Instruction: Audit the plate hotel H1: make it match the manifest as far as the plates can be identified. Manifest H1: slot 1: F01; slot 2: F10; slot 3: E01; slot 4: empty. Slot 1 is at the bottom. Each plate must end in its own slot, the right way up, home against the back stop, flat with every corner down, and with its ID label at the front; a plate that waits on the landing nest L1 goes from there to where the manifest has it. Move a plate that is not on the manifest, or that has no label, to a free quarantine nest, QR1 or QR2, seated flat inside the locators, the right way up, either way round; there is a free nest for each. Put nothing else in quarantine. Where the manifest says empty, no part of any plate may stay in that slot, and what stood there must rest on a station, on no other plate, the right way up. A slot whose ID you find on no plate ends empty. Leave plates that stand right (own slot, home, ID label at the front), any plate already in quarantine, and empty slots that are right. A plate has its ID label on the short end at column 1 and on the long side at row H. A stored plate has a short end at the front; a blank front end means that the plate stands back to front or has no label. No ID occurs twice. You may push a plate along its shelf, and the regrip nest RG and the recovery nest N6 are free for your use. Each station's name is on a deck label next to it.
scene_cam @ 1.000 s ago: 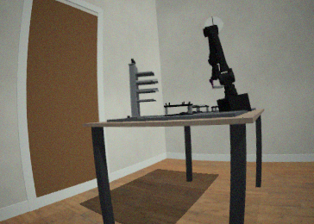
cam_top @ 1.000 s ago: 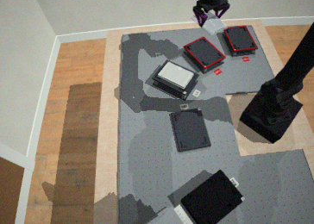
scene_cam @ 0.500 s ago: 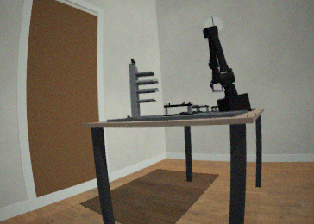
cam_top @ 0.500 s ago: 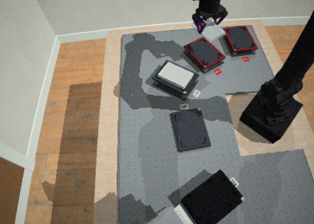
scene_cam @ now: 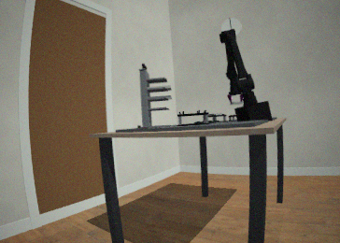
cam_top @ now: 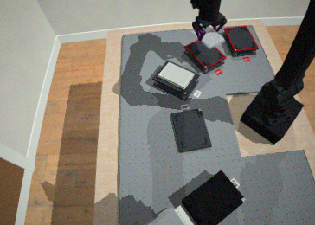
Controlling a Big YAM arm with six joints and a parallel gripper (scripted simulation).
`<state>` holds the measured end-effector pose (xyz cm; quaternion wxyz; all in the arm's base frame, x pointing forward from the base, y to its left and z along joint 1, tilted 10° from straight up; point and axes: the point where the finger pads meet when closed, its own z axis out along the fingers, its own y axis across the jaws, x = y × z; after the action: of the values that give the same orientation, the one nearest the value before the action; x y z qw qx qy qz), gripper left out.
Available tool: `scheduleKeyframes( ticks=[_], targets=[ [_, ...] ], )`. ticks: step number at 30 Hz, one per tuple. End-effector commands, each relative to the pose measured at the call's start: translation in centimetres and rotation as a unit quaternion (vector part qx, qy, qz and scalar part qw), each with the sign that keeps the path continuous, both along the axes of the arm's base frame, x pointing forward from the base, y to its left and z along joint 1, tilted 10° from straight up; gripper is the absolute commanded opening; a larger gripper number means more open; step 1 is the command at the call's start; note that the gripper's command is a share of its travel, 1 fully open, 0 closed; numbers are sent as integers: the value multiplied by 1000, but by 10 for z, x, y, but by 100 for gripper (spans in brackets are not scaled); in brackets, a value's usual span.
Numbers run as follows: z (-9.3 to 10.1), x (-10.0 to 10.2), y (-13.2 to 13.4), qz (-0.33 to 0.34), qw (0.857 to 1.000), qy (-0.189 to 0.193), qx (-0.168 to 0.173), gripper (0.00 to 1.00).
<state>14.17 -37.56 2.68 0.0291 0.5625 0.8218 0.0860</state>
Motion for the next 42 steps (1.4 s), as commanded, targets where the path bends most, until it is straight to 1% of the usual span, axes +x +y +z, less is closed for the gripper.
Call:
scheduleKeyframes(
  ticks=[1, 6, 7, 9, 10, 11, 13, 14, 36, 37, 42],
  targets=[
    [-9, 9, -1, 1, 1000, -3, -5, 86],
    [-22, 11, 1, 1, 1000, -3, -5, 86],
    [-22, 11, 1, 1, 1000, -3, -5, 86],
    [-8, 12, -3, 1, 1000, -8, -22, 86],
    [-1, 16, -14, 1, 999, -12, -33, 86],
    [1, 17, -17, 2, 999, -13, -36, 86],
    [1, 17, -17, 2, 999, -13, -36, 86],
    [-8, 9, -13, 0, 1000, -7, -21, 86],
    [-8, 9, -14, 0, 1000, -7, -21, 86],
    [-9, 18, -22, 3, 1000, -10, -27, 86],
    [-20, 15, -11, 1, 1000, -6, -16, 86]
  ],
)
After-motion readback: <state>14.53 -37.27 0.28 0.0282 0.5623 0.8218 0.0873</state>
